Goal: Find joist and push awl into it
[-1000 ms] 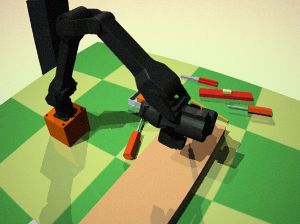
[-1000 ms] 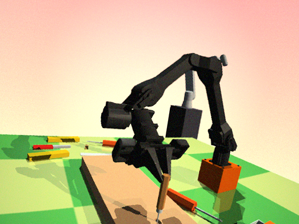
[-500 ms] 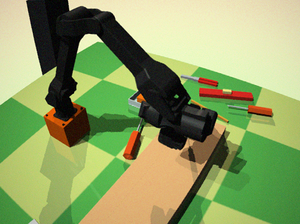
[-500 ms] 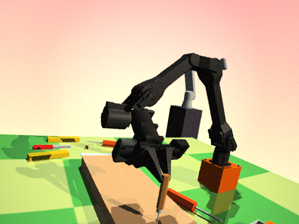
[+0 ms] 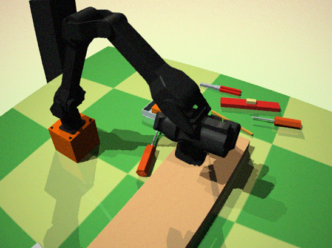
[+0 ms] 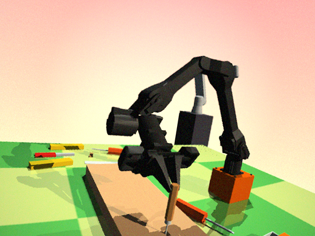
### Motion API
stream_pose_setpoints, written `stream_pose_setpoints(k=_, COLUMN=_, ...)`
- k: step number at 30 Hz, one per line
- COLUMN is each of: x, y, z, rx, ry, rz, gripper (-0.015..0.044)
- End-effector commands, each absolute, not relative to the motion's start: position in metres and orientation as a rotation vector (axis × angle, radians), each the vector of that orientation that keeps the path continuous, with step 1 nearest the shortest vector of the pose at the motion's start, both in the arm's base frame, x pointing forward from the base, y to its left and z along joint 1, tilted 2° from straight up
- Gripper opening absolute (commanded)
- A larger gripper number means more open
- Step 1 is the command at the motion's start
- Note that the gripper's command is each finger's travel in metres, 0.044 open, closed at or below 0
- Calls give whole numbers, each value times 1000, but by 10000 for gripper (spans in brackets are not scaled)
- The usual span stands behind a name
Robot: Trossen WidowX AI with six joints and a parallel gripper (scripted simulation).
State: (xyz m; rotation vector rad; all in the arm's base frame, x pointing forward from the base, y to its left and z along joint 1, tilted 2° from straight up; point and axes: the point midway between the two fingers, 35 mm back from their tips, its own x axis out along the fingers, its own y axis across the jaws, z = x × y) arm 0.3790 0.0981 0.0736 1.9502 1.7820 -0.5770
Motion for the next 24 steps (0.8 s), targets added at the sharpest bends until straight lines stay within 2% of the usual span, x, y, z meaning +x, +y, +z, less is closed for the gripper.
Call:
stream_pose_setpoints(k=1, x=377, y=98, z=69, rx=1944, ry=1784, rz=-588, gripper=0)
stream_pose_setpoints(k=24, x=377, y=98, z=69, rx=1944, ry=1784, rz=-588, gripper=0)
